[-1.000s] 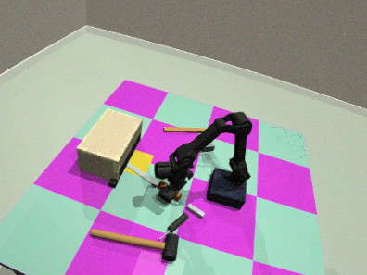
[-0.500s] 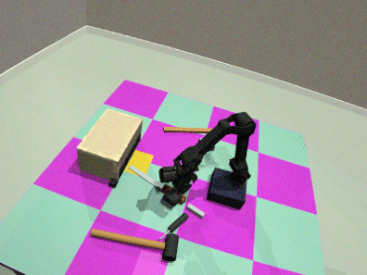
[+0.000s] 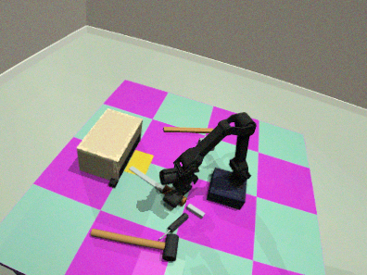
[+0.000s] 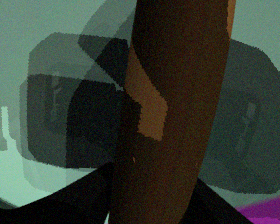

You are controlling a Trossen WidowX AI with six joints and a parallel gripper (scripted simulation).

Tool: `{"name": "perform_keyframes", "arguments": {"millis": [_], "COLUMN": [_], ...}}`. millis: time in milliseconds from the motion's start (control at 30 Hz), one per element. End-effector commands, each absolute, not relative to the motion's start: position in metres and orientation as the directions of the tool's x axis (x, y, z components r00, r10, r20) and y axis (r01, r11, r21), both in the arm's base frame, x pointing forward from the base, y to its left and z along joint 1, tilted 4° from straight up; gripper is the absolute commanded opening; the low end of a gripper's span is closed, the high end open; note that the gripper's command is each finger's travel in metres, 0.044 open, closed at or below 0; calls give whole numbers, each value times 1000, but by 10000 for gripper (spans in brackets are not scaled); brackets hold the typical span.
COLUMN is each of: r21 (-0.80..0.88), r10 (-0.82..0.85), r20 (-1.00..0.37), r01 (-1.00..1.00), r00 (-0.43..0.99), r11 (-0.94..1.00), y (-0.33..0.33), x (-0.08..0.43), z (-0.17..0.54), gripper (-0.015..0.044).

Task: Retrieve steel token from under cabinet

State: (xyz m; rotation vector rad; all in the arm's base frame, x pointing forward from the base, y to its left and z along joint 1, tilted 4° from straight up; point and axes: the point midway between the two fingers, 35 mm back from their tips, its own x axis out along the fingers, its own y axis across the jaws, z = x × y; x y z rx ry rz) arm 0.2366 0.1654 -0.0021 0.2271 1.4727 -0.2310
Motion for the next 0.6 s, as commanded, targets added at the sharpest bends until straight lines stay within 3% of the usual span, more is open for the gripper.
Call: {"name": "perform_keyframes", "arguments": {"millis": [0, 67, 333, 500, 567], "r21": [14, 14, 11, 11, 11], "r10": [-11, -11, -14, -13, -13], "r20": [-996, -996, -997, -997, -997], "r01": [294, 294, 292, 292, 292], "r00": [84, 84, 82, 82, 82], "r11": [956, 956, 956, 956, 956], "y": [172, 172, 169, 169, 169], "x": [235, 235, 235, 235, 235], "z": [0, 0, -2, -1, -1], "gripper": [0, 0, 200, 200, 253]}}
